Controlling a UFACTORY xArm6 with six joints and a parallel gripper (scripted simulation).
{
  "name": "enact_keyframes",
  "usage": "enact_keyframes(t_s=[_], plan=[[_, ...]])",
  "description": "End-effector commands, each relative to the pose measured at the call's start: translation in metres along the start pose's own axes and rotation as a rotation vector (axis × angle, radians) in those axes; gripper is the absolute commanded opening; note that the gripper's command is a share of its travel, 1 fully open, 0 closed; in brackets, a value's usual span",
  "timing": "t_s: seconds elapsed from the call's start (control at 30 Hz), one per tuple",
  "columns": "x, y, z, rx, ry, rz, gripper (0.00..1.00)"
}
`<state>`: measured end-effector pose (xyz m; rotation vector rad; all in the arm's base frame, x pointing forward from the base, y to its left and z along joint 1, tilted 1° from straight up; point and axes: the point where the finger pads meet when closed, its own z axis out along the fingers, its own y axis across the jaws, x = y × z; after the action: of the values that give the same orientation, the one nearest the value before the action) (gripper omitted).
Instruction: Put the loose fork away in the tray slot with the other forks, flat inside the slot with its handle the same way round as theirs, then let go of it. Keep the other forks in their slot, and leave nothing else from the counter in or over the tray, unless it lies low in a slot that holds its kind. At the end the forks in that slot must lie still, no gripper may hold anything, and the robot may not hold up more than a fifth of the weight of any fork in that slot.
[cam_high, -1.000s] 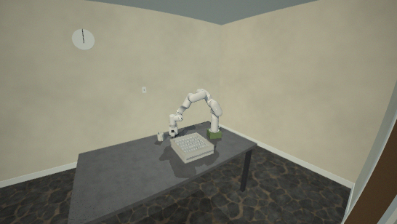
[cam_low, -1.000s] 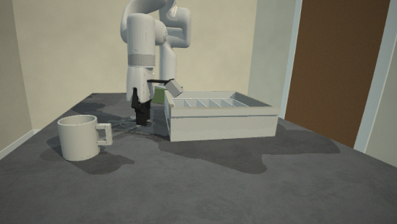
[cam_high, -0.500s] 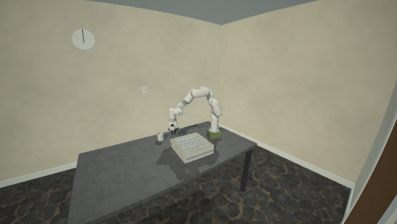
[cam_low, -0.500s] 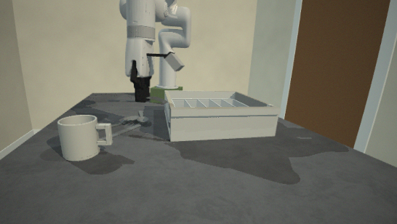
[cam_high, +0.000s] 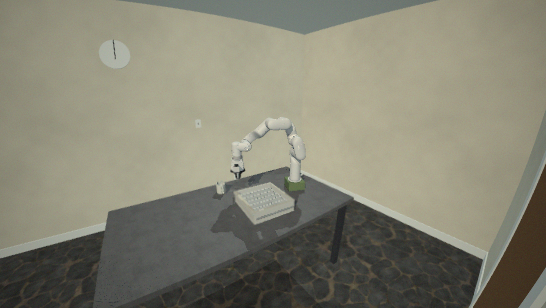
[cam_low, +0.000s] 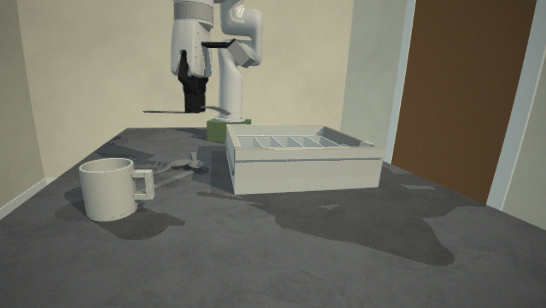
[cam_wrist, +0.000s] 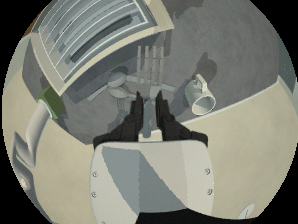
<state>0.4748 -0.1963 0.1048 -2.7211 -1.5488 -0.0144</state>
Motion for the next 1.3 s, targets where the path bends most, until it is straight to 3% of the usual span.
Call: enact_keyframes(t_s=[0.0, 1.0, 1.07, 1.13, 1.27], plan=[[0.0, 0.001, -0.011, -0.004, 0.001, 0.0, 0.03], [0.004, 0.0, -0.015, -0.004, 0.001, 0.0, 0.03], [0.027, -0.007, -0.015, -0.004, 0.0, 0.0, 0.03], [0.073, -0.025, -0.015, -0.004, 0.0, 0.0, 0.03], [0.105, -0.052, -0.015, -0.004, 0.0, 0.0, 0.03]])
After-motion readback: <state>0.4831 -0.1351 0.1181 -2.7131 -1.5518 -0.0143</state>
